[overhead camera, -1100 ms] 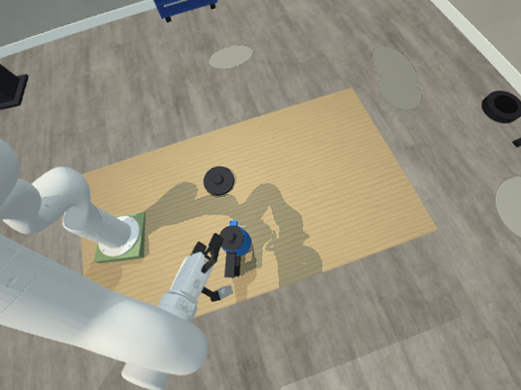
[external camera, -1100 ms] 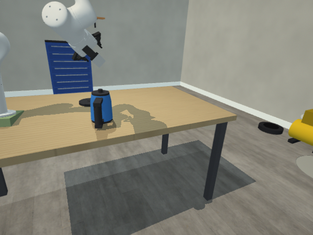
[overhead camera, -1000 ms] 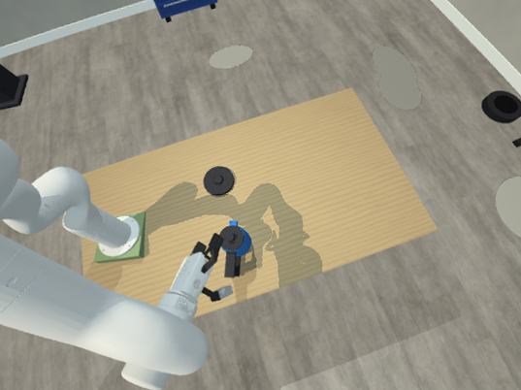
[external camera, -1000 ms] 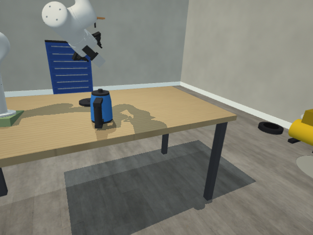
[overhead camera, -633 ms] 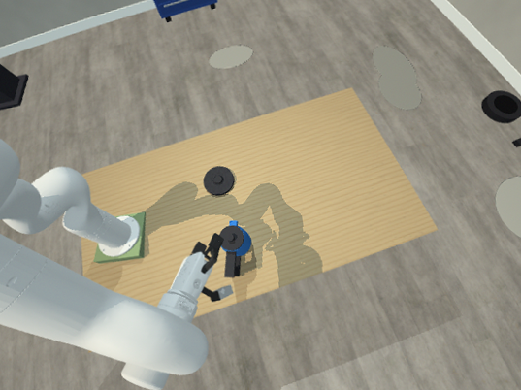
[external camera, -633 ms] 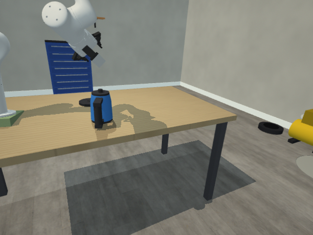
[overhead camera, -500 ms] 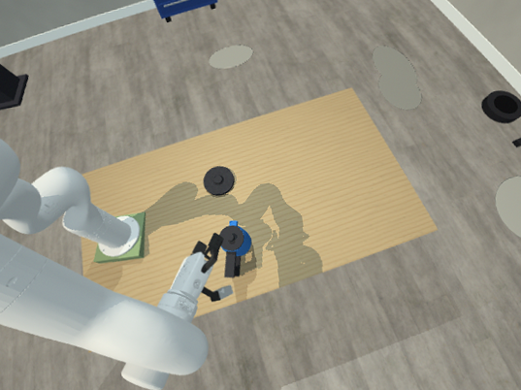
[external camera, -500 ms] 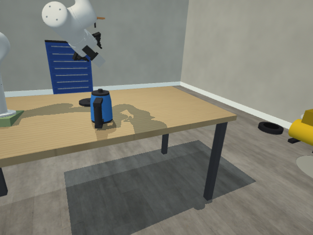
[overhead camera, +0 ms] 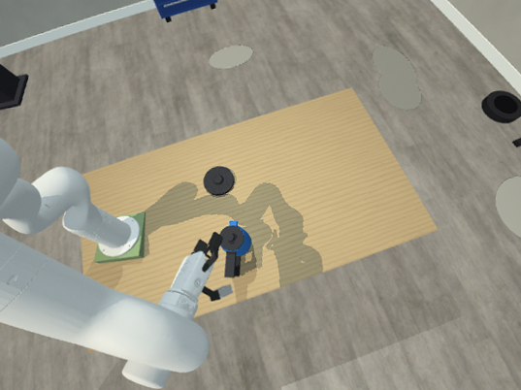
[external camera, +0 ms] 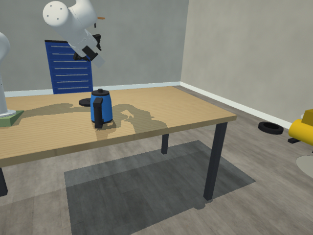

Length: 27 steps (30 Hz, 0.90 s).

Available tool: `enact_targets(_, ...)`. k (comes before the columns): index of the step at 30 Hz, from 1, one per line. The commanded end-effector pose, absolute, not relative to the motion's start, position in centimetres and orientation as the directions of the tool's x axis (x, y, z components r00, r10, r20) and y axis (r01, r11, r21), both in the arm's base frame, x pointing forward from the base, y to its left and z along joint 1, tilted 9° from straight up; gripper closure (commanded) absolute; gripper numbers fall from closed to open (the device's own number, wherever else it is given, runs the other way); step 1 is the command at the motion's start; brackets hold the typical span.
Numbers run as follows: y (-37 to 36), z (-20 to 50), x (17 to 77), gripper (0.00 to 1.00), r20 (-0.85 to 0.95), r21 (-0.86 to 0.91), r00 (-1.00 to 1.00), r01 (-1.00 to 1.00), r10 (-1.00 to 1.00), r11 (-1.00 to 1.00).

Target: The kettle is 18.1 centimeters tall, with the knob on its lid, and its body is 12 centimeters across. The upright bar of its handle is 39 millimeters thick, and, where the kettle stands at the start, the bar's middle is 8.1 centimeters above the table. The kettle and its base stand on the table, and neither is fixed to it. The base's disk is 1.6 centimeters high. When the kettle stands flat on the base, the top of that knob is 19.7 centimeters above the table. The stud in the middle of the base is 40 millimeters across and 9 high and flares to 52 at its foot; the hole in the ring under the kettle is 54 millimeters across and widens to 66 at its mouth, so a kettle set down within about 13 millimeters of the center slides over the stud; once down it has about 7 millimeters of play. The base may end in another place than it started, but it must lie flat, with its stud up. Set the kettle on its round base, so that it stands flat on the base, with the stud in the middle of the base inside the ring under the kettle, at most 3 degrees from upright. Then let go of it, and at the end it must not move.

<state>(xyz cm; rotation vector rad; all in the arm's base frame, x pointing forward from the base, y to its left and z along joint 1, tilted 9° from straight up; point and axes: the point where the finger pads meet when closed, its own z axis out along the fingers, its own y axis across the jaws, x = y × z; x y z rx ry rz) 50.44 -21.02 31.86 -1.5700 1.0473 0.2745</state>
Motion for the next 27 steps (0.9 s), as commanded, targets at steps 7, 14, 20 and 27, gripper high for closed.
enact_targets(7, -20.4, 31.0, 50.2, 0.19, -0.708, -0.605, 0.516, -0.795, -0.482, 0.039)
enact_targets(14, -19.8, 29.7, 49.8, 0.19, -0.739, -0.506, 0.433, -0.863, -0.516, 0.000)
enact_targets(20, -19.4, 28.8, 49.5, 0.19, -0.749, -0.432, 0.373, -0.901, -0.548, -0.023)
enact_targets(27, -19.1, 27.2, 49.0, 0.19, -0.736, -0.284, 0.252, -0.957, -0.628, -0.051)
